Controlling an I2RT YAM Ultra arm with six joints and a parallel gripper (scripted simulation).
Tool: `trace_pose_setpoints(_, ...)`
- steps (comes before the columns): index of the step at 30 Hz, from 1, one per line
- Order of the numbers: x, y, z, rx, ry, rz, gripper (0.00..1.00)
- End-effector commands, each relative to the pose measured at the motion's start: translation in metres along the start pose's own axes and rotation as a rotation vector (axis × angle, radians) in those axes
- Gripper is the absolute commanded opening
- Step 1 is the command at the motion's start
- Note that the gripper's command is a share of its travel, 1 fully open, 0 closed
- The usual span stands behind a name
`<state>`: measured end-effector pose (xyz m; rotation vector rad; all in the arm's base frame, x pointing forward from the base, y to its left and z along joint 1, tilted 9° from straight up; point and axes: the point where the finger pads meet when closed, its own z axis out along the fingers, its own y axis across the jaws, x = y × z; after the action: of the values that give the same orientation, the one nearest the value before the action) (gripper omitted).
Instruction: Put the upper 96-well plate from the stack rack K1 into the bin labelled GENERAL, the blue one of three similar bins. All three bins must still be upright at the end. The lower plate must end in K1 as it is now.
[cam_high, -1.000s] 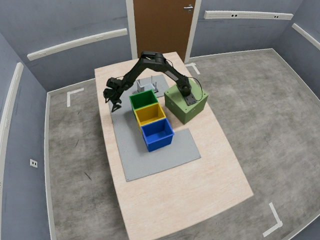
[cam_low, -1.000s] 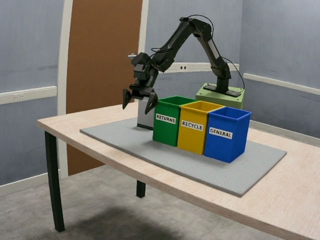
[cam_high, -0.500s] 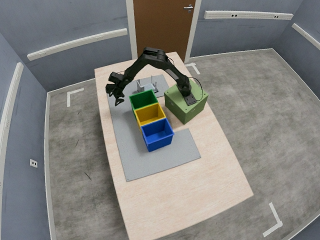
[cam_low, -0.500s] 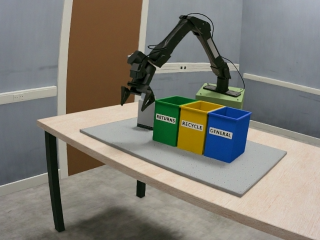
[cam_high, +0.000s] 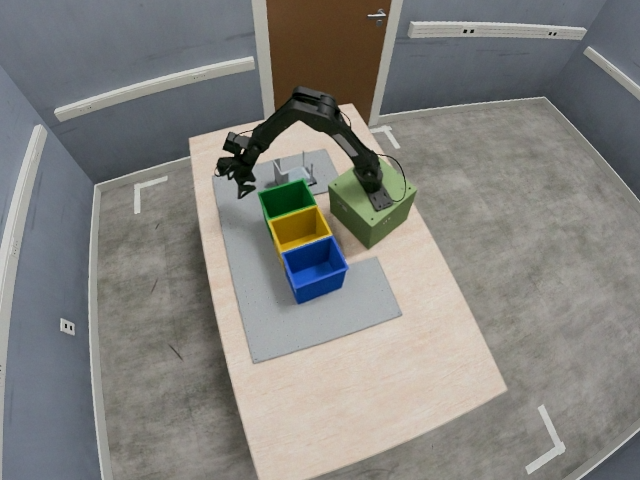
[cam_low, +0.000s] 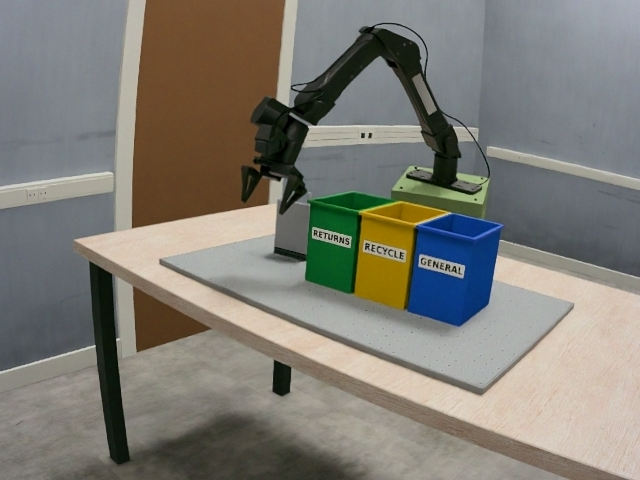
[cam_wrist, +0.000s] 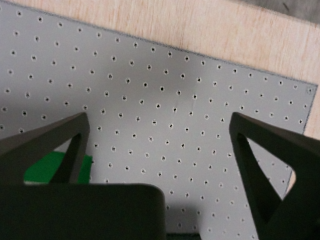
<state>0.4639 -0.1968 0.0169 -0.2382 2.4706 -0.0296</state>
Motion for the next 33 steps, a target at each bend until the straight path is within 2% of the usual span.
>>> trace_pose_setpoints(1,0.002,-0.016,-0.027,0.022,-0.007,-0.011,1.0)
trace_pose_setpoints(4,0.013,-0.018,-0.03,0.017,0.0,-0.008,1.0)
trace_pose_setpoints(5,0.002,-0.033,-0.038,0.061,0.012,-0.017,1.0)
trace_pose_setpoints(6,0.006,-0.035,-0.041,0.066,0.045,-0.01,1.0)
trace_pose_setpoints(9,0.018,-0.038,-0.048,0.057,0.044,-0.009,1.0)
trace_pose_setpoints(10,0.037,-0.029,-0.045,0.028,0.07,0.006,1.0)
trace_pose_setpoints(12,0.037,-0.029,-0.045,0.028,0.07,0.006,1.0)
trace_pose_setpoints(13,0.027,-0.043,-0.053,0.069,0.084,-0.003,1.0)
trace_pose_setpoints(14,0.031,-0.045,-0.056,0.071,0.117,0.004,1.0)
trace_pose_setpoints(17,0.043,-0.049,-0.064,0.072,0.121,0.004,1.0)
trace_pose_setpoints(18,0.06,-0.037,-0.061,0.032,0.138,0.02,1.0)
trace_pose_setpoints(20,0.064,-0.038,-0.063,0.032,0.138,0.02,1.0)
trace_pose_setpoints(21,0.055,-0.052,-0.072,0.071,0.155,0.011,1.0)
trace_pose_setpoints(22,0.059,-0.053,-0.075,0.07,0.188,0.018,1.0)
trace_pose_setpoints(24,0.067,-0.055,-0.081,0.07,0.191,0.019,1.0)
trace_pose_setpoints(26,0.087,-0.043,-0.081,0.029,0.206,0.035,1.0)
trace_pose_setpoints(29,0.088,-0.043,-0.082,0.029,0.206,0.035,1.0)
trace_pose_setpoints(30,0.08,-0.057,-0.09,0.066,0.224,0.026,1.0)
trace_pose_setpoints(31,0.084,-0.058,-0.094,0.061,0.257,0.033,1.0)
trace_pose_setpoints(33,0.092,-0.059,-0.1,0.061,0.259,0.033,1.0)
